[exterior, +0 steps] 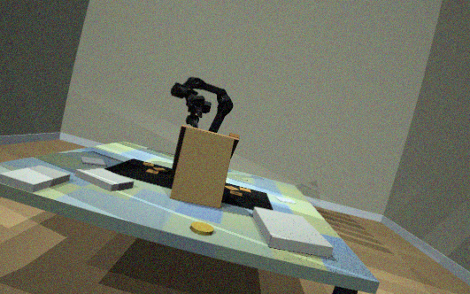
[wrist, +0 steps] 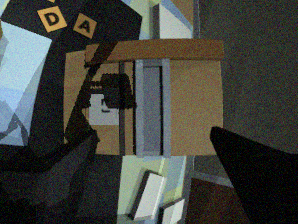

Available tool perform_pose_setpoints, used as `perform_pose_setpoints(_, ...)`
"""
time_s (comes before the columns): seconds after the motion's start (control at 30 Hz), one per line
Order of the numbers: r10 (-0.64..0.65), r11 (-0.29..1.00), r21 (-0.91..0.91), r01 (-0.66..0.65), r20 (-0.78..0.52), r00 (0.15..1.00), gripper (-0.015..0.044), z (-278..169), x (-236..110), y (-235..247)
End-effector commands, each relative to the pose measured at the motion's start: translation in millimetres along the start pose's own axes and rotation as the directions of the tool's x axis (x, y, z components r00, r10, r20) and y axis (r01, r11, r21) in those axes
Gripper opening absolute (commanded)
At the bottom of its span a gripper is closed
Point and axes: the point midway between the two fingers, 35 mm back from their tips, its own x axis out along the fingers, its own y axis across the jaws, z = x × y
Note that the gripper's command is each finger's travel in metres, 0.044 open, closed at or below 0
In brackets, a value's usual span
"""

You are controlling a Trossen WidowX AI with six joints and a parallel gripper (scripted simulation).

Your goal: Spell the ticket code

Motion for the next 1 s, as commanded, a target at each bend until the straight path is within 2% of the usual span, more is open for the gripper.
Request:
perform_pose_setpoints(0.0,-0.067,0.997,-0.038,0.067,-0.010,0.998,0.0440,-1.7,-4.4,9.9)
perform_pose_setpoints(0.4,-0.067,0.997,-0.038,0.067,-0.010,0.998,0.0440,-1.7,-4.4,9.9)
perform_pose_setpoints(0.47,-0.039,0.999,0.025,0.039,-0.018,0.999,0.0387,-9.2,-1.0,14.4)
perform_pose_setpoints(0.53,0.039,0.980,0.198,-0.031,-0.041,0.998,0.0340,-29.6,8.1,27.4)
perform_pose_setpoints(0.67,0.208,0.825,0.551,-0.124,-0.093,0.974,0.0340,-72.9,27.4,57.5)
perform_pose_setpoints(0.77,0.329,0.634,0.765,-0.113,-0.135,0.935,0.0340,-103.6,41.0,81.2)
perform_pose_setpoints(0.97,0.462,0.370,0.929,0.002,-0.186,0.867,0.0340,-137.7,55.9,110.1)
